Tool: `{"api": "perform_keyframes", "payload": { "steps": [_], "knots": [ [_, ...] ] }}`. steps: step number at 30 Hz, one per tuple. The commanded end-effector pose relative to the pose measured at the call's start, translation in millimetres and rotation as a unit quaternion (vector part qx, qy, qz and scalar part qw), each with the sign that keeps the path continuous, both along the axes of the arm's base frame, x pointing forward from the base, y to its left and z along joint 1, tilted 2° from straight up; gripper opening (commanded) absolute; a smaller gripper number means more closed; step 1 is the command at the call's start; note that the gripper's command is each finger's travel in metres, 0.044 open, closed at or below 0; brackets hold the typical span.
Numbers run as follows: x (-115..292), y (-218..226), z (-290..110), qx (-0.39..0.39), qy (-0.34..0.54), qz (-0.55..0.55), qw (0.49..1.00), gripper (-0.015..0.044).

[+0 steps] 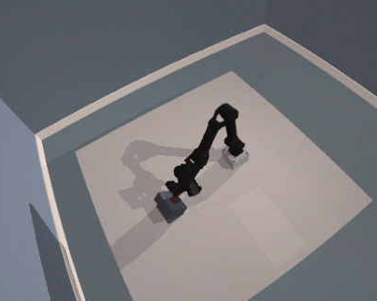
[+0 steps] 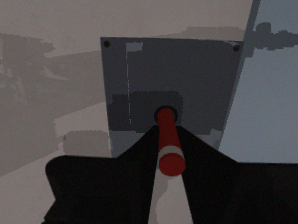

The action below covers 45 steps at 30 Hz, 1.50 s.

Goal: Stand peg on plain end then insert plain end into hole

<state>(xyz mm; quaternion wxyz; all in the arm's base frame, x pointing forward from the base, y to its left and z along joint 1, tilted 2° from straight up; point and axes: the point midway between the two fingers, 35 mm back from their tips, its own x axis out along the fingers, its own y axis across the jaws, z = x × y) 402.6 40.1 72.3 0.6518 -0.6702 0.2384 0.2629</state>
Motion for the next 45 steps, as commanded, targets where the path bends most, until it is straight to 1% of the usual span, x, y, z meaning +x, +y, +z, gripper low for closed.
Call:
{"api": "perform_keyframes", "payload": {
  "steps": [1, 24, 40, 41, 45],
  "knots": [
    [2.7, 0.4, -2.0, 0.0, 0.0, 0.001, 1.0, 0.0],
    [6.0, 0.3, -4.7, 0.0, 0.0, 0.0, 1.0, 0.0],
    [4.8, 0.3, -3.3, 0.0, 0.0, 0.0, 1.0, 0.042],
    [4.3, 0.3, -2.5, 0.0, 0.0, 0.0, 1.0, 0.044],
    [1.5, 0.3, 1.0, 0.0, 0.0, 0.0, 1.0, 0.044]
  ]
}}
